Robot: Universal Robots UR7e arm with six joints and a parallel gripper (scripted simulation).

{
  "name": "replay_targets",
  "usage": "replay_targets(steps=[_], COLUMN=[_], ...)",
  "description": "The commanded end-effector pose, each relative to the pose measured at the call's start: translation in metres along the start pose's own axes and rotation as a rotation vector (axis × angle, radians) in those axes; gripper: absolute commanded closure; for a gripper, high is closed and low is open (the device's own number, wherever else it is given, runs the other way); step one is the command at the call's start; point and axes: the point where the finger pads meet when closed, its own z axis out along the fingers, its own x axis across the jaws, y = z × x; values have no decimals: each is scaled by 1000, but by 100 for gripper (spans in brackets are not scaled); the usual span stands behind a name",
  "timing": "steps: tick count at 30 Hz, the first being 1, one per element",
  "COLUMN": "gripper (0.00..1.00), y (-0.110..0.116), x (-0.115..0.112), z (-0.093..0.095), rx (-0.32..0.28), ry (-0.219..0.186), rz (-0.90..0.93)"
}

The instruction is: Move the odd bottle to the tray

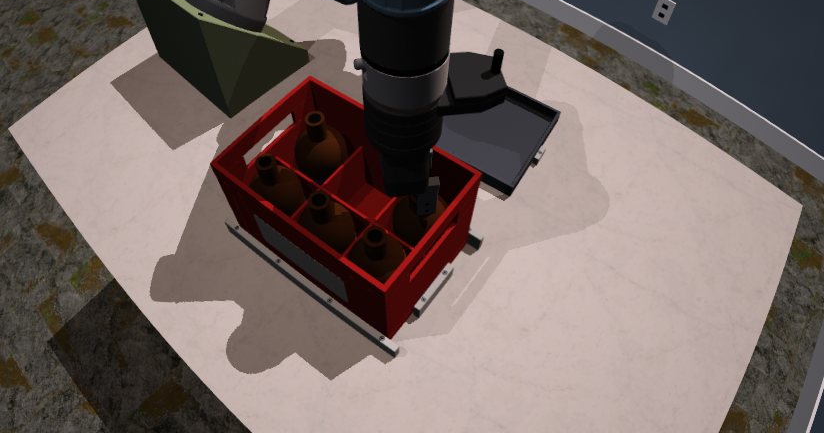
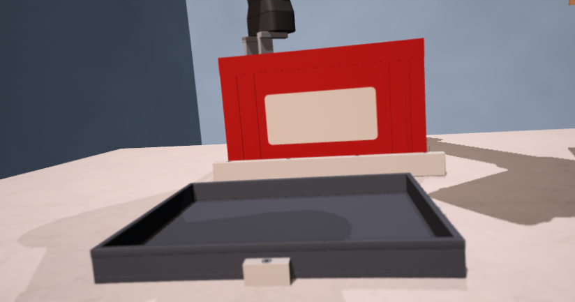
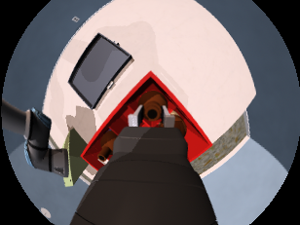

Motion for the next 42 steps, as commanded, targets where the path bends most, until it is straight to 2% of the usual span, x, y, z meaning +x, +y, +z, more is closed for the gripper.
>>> replay_targets(steps=[1, 20, 42], gripper=[100, 100, 100], y=[0, 0, 0], x=[0, 0, -2], z=[-1, -5, -26], rx=[0, 0, 0], ry=[1, 1, 1], rz=[0, 0, 0])
